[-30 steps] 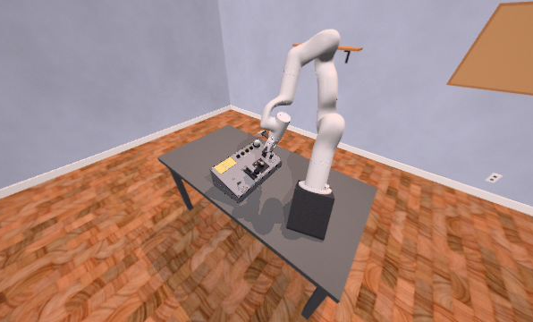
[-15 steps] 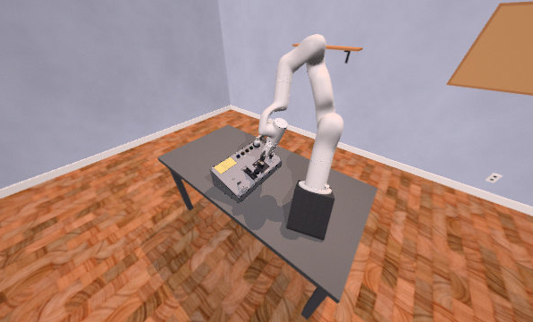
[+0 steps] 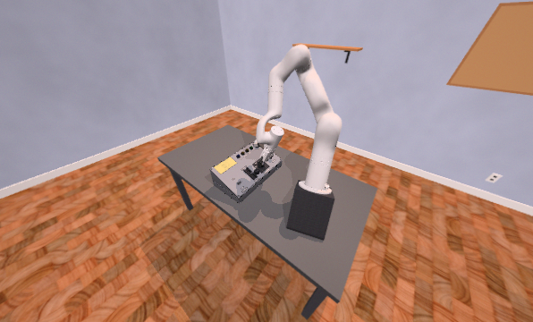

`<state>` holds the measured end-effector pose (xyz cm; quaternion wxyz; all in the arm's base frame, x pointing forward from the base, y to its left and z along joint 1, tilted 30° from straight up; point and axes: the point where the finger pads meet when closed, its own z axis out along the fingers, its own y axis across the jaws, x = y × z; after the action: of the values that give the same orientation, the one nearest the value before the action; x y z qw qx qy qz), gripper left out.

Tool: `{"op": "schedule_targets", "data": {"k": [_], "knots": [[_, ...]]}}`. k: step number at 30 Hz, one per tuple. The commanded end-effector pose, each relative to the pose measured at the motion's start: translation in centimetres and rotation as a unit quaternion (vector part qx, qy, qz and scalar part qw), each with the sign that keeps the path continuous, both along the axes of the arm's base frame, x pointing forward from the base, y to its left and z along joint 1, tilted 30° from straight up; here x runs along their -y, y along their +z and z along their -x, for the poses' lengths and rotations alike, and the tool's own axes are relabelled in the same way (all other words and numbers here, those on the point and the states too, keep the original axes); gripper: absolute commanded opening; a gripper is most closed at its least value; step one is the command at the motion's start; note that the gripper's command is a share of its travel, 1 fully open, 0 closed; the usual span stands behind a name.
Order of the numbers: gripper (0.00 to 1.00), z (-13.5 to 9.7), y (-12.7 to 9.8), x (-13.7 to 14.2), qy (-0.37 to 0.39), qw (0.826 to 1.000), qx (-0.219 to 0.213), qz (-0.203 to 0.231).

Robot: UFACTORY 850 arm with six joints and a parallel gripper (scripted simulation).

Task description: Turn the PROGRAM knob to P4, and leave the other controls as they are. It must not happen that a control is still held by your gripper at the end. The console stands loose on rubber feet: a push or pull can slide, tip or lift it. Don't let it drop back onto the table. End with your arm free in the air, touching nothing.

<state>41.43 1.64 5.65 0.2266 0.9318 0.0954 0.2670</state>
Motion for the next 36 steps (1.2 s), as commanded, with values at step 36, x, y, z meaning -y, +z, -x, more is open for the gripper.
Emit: {"op": "schedule_targets", "data": {"k": [36], "knots": [[0.76,-1.6,-1.9,0.9,0.001,1.0,0.002,0.0]]}}
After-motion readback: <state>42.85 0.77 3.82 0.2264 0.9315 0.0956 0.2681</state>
